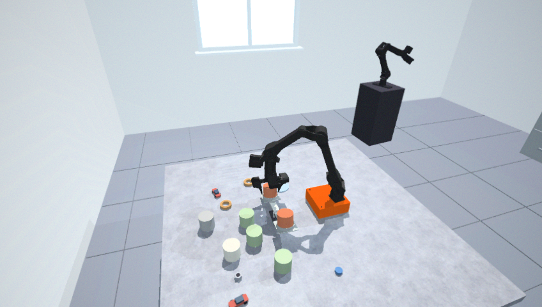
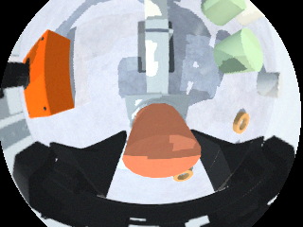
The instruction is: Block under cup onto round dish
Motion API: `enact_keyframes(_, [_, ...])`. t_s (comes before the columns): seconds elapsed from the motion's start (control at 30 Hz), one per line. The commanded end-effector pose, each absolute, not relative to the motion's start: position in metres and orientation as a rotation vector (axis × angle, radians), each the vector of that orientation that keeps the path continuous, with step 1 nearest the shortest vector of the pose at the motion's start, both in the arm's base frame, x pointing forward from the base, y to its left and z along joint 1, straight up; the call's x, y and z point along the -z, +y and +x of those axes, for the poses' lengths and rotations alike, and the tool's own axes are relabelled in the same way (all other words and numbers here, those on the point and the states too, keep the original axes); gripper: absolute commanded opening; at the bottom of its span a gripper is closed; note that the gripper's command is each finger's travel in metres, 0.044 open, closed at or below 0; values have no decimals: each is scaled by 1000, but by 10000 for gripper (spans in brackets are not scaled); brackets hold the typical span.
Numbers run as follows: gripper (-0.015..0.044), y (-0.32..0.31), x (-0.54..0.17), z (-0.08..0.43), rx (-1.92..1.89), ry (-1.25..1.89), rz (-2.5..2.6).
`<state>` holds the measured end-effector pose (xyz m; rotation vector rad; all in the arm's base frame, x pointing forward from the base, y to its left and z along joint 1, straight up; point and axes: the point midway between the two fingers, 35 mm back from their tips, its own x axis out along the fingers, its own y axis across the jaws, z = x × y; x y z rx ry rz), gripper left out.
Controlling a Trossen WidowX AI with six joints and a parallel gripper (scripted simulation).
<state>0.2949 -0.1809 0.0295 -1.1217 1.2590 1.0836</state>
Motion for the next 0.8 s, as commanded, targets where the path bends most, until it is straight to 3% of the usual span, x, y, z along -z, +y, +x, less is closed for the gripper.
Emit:
enact_keyframes(0.0, [361, -182, -27, 294, -1084, 1263, -1128])
enact_keyframes(0.23, [295, -182, -27, 294, -1084, 1263, -1128])
enact_keyframes(0.6, [6, -183, -36, 296, -1083, 1263, -1128])
enact_keyframes(0.77, [0, -183, -43, 297, -1083, 1263, -1128])
